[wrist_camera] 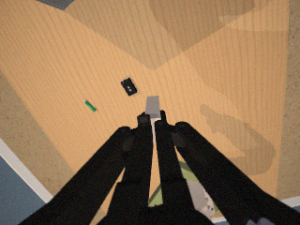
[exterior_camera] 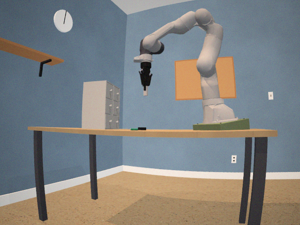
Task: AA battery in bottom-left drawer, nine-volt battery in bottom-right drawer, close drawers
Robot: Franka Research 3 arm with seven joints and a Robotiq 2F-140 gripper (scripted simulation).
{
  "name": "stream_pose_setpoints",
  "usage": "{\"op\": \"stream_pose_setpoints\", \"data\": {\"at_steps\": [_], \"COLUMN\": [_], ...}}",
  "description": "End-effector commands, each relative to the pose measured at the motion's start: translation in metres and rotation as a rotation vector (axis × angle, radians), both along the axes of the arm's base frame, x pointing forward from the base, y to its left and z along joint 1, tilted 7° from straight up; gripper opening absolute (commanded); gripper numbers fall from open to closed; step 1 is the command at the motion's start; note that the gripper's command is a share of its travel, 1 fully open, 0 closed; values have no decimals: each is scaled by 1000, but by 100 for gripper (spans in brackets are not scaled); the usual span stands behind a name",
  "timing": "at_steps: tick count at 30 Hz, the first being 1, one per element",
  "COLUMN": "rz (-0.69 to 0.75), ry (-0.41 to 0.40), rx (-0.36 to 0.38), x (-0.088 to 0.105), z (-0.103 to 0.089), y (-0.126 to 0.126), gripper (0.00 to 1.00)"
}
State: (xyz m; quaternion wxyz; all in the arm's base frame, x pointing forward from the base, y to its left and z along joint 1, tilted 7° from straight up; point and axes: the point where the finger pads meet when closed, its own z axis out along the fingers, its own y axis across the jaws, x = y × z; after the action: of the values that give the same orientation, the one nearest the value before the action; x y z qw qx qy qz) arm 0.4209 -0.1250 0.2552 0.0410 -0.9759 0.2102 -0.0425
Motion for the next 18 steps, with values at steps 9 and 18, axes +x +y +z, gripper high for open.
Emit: {"op": "stream_pose_setpoints", "data": {"at_steps": [9,18], "rz": [-459,-750], "ry": [28,47], "rx": [48,75], "x": [4,6], "z": [0,0], "y": [-13,-26], "gripper": [0,0]}}
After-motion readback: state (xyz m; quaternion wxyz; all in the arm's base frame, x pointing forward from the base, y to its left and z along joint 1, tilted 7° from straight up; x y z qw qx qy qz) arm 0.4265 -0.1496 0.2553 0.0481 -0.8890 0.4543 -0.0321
